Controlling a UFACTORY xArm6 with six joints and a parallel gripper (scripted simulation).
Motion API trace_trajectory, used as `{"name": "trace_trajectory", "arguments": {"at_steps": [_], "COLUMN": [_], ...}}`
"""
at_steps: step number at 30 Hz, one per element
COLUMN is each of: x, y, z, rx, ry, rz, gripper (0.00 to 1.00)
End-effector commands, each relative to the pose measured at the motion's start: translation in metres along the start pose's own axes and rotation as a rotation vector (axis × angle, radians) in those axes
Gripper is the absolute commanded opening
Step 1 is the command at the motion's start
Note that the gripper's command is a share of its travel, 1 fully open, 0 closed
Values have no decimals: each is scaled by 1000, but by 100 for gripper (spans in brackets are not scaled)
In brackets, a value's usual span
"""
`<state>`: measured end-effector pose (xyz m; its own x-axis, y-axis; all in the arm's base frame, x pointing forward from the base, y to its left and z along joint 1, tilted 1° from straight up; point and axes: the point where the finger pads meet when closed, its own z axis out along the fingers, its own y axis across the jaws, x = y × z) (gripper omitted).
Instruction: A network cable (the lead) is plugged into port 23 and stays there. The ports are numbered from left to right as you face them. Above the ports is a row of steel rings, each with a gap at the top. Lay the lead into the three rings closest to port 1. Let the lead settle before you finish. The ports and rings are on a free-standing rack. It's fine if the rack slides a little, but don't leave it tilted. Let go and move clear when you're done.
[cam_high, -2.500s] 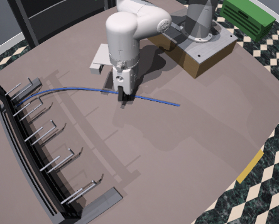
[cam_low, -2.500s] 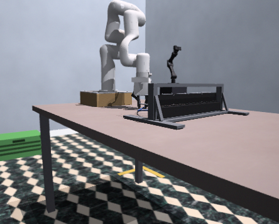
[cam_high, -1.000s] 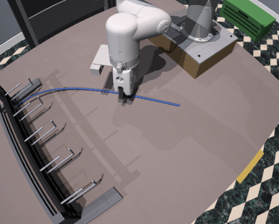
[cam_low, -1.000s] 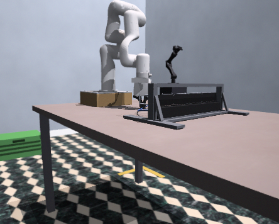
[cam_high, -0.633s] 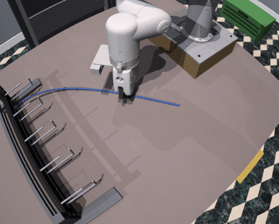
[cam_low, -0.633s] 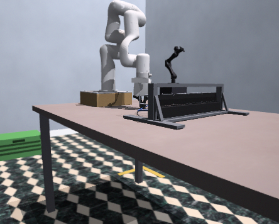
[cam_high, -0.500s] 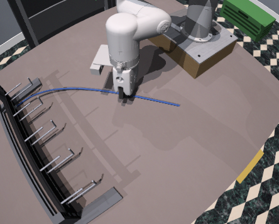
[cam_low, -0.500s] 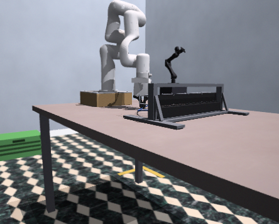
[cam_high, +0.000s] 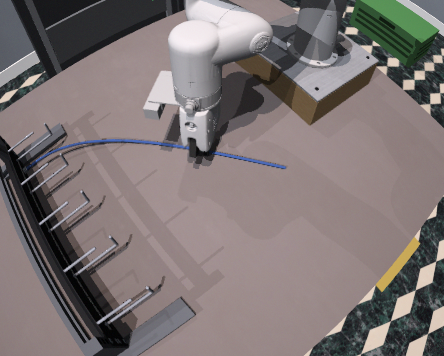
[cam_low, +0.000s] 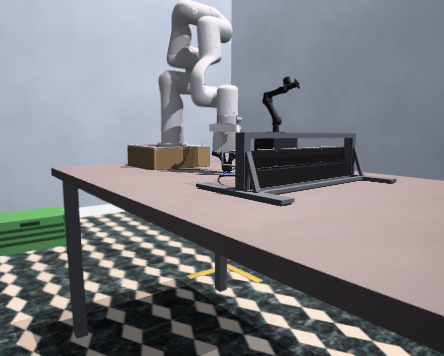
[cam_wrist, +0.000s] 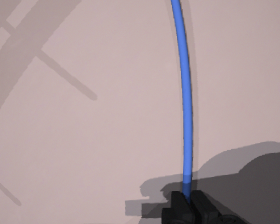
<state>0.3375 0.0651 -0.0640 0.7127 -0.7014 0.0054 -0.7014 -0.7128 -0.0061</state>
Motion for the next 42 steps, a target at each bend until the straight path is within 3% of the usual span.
{"name": "trace_trajectory", "arguments": {"at_steps": [1,23,42], "x": [1,1,1], "y": [-1,-1,-1], "z": [-1,-6,-25], "rx": [2,2,2], "ry": [1,1,1], "rz": [0,0,0], "gripper": [0,0,0]}}
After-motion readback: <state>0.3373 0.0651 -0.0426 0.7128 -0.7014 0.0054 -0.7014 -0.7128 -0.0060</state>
